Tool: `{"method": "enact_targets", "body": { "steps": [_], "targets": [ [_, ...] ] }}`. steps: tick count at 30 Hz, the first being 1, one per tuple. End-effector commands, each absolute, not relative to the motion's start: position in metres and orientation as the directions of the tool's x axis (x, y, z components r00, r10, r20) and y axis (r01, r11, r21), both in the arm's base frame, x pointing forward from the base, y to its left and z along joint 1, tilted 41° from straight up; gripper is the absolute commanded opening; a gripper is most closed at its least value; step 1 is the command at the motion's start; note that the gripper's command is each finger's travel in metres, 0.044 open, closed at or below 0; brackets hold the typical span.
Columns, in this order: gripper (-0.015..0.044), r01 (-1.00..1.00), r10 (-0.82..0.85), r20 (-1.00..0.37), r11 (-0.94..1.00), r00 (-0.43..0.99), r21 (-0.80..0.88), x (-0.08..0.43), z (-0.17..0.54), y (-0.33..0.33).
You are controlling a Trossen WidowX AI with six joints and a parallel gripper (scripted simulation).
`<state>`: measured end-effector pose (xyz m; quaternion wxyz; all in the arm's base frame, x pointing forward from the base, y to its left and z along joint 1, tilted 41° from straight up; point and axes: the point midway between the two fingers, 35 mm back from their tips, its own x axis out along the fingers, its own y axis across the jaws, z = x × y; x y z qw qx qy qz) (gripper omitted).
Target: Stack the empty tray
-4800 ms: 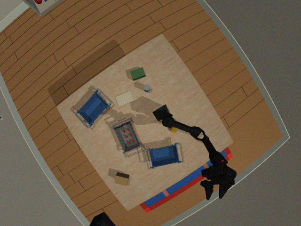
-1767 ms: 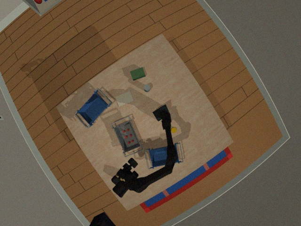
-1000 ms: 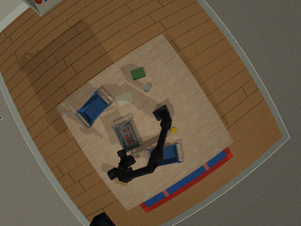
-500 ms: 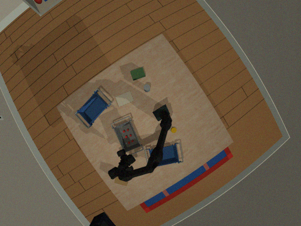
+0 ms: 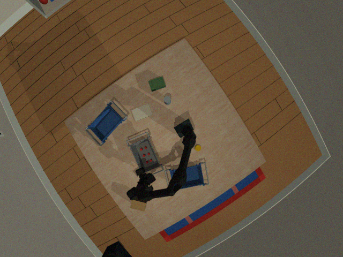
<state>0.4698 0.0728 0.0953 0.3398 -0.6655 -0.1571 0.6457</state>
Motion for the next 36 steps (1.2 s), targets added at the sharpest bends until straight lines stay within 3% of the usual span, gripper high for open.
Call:
{"method": "enact_targets", "body": {
  "steps": [1,28,36],
  "targets": [
    [0.0085,-0.236,0.648,-0.752,-0.717,0.119,-0.656,0.468,0.096,0.066],
    [0.0085,-0.237,0.646,-0.754,-0.719,0.118,-0.653,0.45,0.054,0.01],
    [0.0085,-0.237,0.645,-0.755,-0.72,0.117,-0.652,0.449,0.078,-0.007]
  ]
}}
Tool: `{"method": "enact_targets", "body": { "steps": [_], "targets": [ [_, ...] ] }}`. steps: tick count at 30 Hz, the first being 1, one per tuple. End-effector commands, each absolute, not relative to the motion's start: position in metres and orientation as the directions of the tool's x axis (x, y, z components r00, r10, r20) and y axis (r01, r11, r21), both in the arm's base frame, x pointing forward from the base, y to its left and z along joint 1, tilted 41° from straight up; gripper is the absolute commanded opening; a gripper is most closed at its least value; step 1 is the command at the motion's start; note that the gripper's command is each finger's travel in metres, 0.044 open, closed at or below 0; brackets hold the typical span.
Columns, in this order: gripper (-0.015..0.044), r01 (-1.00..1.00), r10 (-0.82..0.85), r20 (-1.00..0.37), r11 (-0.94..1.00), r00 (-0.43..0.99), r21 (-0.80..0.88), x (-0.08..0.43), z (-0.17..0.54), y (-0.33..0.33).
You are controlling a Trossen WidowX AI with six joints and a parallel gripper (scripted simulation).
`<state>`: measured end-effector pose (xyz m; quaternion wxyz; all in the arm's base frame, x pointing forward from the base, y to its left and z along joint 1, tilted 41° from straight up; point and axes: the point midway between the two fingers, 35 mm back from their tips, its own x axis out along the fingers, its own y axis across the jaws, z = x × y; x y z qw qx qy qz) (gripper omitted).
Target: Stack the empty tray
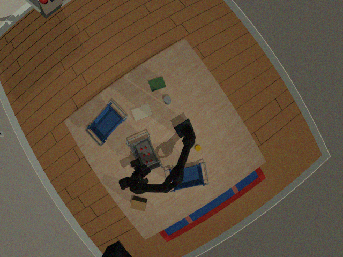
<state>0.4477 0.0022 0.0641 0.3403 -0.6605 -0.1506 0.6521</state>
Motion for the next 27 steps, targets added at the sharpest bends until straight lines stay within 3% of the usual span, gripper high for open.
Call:
{"method": "enact_targets", "body": {
  "steps": [1,27],
  "targets": [
    [0.0085,-0.237,0.645,-0.755,-0.72,0.117,-0.652,0.4483,0.0829,-0.0107],
    [0.0085,-0.243,0.642,-0.758,-0.722,0.117,-0.648,0.4474,0.0838,-0.0129]
  ]
}}
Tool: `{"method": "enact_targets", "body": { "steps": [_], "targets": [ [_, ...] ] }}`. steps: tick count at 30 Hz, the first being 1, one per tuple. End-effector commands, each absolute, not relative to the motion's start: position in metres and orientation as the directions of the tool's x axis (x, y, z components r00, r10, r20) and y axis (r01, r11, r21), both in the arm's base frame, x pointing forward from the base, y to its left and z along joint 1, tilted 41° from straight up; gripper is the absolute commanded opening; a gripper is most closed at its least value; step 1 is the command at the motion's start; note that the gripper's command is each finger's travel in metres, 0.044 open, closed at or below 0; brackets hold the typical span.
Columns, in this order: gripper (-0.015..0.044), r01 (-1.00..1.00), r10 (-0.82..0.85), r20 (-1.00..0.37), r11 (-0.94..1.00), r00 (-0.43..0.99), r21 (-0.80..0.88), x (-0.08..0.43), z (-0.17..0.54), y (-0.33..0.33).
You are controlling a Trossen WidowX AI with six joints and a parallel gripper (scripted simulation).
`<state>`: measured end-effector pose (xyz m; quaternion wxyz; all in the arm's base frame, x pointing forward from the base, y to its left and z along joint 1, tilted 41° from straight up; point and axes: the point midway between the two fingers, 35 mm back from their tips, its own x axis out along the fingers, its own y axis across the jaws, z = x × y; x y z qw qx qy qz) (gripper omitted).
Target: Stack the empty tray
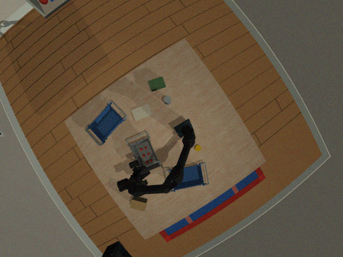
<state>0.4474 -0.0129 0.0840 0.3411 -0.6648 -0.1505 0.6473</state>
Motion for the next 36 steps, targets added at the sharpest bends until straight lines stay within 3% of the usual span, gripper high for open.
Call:
{"method": "enact_targets", "body": {
  "steps": [1,10,13,18,22,26,36],
  "targets": [
    [0.0085,-0.243,0.642,-0.758,-0.722,0.117,-0.648,0.447,0.084,-0.013],
    [0.0085,-0.261,0.625,-0.768,-0.726,0.138,-0.637,0.444,0.109,-0.032],
    [0.0085,-0.426,0.636,-0.763,-0.662,0.115,-0.617,0.442,0.081,-0.031],
    [0.0085,-0.86,0.623,-0.773,-0.322,0.123,-0.396,0.428,0.047,-0.072],
    [0.0085,-0.992,0.618,-0.777,0.045,0.122,-0.12,0.412,0.022,-0.101],
    [0.0085,-0.907,0.618,-0.777,0.387,0.119,0.168,0.395,-0.001,-0.124],
    [0.0085,-0.404,0.624,-0.773,0.74,0.115,0.537,0.363,-0.035,-0.157]
  ]
}}
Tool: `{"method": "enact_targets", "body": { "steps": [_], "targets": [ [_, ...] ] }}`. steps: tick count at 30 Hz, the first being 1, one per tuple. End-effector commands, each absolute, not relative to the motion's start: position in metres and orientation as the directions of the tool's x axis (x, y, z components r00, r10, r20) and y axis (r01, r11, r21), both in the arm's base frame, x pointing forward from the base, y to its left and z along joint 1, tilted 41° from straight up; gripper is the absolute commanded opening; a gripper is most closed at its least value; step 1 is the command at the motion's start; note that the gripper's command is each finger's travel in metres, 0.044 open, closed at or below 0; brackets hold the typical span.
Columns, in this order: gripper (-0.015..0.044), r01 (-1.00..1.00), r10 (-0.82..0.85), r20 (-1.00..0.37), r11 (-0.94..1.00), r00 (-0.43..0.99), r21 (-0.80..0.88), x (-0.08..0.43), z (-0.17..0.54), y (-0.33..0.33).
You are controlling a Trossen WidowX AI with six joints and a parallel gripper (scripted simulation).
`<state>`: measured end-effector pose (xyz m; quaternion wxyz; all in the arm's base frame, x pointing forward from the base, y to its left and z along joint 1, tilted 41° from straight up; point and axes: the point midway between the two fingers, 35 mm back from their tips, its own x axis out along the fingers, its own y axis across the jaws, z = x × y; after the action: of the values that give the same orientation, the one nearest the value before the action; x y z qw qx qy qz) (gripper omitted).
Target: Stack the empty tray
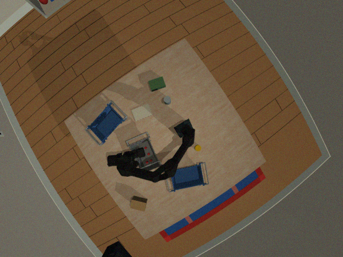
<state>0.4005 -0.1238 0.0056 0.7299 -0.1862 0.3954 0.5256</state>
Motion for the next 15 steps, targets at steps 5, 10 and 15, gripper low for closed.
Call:
{"method": "enact_targets", "body": {
  "steps": [5,10,15],
  "targets": [
    [0.0085,-0.046,0.63,-0.769,0.776,0.114,0.629,0.344,-0.052,-0.17],
    [0.0085,0.241,0.635,-0.764,0.728,0.113,0.642,0.329,-0.064,-0.18],
    [0.0085,0.241,0.635,-0.764,0.728,0.113,0.642,0.329,-0.064,-0.18]
  ]
}}
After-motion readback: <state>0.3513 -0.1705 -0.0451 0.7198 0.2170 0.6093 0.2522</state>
